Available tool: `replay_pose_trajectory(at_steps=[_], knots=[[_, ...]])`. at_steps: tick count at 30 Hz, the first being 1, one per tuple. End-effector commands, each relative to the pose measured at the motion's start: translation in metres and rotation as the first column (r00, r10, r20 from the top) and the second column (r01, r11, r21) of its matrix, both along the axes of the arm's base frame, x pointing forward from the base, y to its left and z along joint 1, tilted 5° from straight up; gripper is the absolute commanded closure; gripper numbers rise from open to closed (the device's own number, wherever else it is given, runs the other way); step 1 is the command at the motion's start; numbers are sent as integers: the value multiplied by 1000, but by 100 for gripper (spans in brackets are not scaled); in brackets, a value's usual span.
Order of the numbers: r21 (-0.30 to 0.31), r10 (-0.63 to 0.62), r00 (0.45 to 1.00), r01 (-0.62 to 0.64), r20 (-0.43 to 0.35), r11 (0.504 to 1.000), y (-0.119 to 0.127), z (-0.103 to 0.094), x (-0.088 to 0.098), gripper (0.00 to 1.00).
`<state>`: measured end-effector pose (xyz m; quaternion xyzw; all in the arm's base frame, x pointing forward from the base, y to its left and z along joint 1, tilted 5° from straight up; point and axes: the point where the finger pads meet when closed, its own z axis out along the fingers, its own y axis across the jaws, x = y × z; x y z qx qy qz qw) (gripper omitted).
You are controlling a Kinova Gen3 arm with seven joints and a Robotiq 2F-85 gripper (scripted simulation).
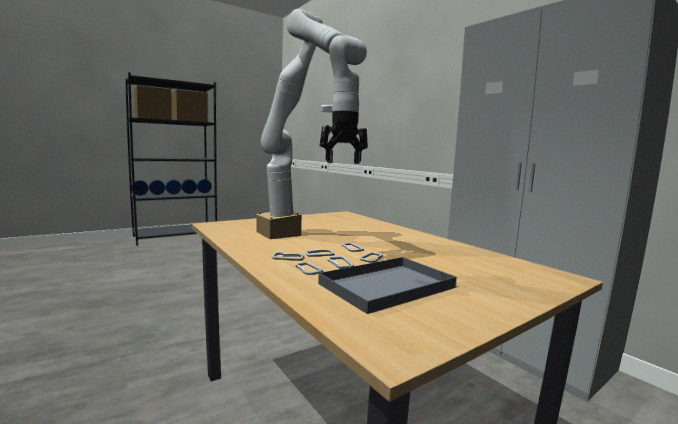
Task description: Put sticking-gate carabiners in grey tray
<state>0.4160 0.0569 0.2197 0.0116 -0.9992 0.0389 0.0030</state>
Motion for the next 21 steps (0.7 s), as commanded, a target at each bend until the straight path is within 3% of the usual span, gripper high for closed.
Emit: replay_pose_trajectory(at_steps=[1,12,13,21], knots=[[-1,6,1000,-6,-6,1000,21,-37,-28,0],[-1,6,1000,-6,-6,1000,21,-37,-28,0],[-1,5,1000,-5,-4,1000,44,-82,-57,0],[-1,5,1000,-5,-4,1000,44,-82,-57,0]])
